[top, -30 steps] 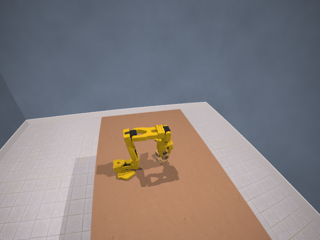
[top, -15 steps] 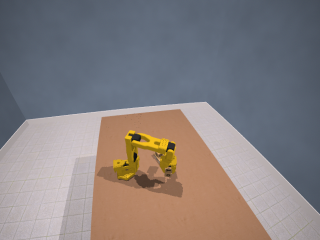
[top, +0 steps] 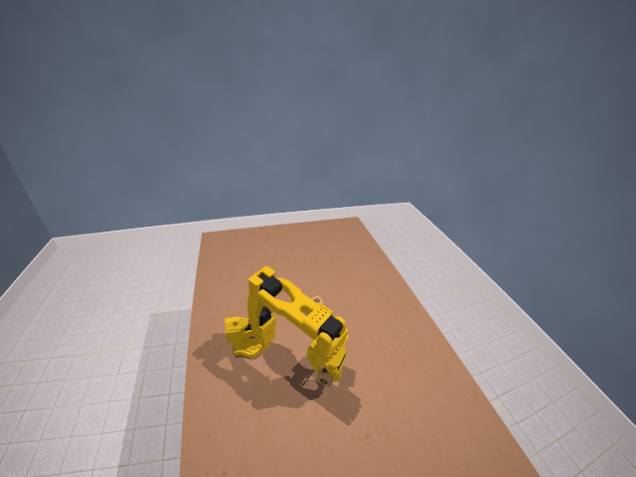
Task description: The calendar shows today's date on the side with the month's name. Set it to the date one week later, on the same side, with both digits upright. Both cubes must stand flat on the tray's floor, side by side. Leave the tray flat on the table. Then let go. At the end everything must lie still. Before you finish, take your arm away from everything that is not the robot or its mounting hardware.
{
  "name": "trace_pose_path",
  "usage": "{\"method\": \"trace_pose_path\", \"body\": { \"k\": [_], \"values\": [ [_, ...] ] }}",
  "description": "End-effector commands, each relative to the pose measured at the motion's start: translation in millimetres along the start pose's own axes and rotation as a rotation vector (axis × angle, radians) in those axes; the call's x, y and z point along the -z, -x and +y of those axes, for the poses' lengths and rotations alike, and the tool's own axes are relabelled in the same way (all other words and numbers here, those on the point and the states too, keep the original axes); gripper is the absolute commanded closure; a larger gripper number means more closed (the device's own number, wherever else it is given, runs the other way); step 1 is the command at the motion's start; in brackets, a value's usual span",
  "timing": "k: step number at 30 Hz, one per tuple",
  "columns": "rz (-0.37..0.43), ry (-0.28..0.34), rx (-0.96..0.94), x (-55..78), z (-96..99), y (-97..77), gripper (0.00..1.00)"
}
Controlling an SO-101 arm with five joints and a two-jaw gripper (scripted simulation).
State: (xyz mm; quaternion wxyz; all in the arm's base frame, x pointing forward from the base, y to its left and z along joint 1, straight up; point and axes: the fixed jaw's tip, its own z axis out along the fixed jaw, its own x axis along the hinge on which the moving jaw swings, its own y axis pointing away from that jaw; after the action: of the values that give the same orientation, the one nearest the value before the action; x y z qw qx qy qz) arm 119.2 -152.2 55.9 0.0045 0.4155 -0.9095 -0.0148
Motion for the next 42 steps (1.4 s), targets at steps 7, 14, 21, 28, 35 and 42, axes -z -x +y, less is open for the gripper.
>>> {"method": "trace_pose_path", "body": {
  "k": [7,14,21,28,35,42],
  "values": [
    [0.01,-0.063,-0.038,7.4,-8.8,-8.5,1.0],
    [0.01,-0.063,-0.038,7.4,-8.8,-8.5,1.0],
    [0.01,-0.063,-0.038,7.4,-8.8,-8.5,1.0],
    [0.015,-0.085,-0.033,8.8,-11.7,-9.2,1.0],
    [0.015,-0.085,-0.033,8.8,-11.7,-9.2,1.0],
    [0.015,-0.085,-0.033,8.7,-11.7,-9.2,1.0]
  ]
}}
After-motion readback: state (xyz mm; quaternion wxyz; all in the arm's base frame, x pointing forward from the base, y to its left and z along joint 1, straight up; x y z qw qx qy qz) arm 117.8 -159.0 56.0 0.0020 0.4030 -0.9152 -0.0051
